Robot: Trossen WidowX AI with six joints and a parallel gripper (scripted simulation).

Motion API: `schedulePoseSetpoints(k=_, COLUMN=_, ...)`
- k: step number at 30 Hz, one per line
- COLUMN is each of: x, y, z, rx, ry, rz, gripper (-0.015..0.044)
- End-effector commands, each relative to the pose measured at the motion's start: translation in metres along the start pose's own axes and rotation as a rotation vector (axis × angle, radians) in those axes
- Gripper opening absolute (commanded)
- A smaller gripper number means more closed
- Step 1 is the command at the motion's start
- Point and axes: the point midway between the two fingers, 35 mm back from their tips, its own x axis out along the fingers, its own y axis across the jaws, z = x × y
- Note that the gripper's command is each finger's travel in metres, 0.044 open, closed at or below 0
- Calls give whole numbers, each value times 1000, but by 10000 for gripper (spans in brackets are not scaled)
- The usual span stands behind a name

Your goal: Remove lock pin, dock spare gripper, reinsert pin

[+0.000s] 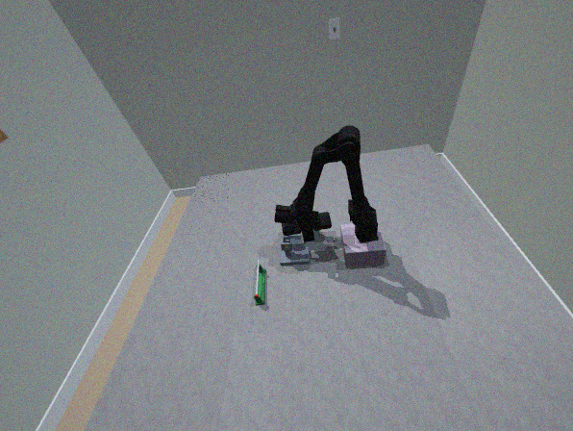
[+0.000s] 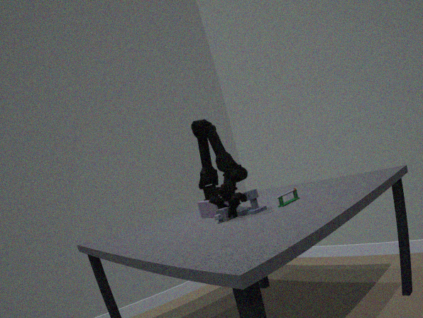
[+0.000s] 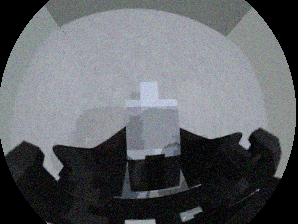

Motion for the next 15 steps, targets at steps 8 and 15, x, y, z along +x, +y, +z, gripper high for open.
schedulePoseSetpoints(k=8, x=-1, y=0, z=1, rx=0, ry=0, rz=0, gripper=78)
schedulePoseSetpoints(k=15, x=-19, y=6, z=13, rx=0, ry=0, rz=1, gripper=0)
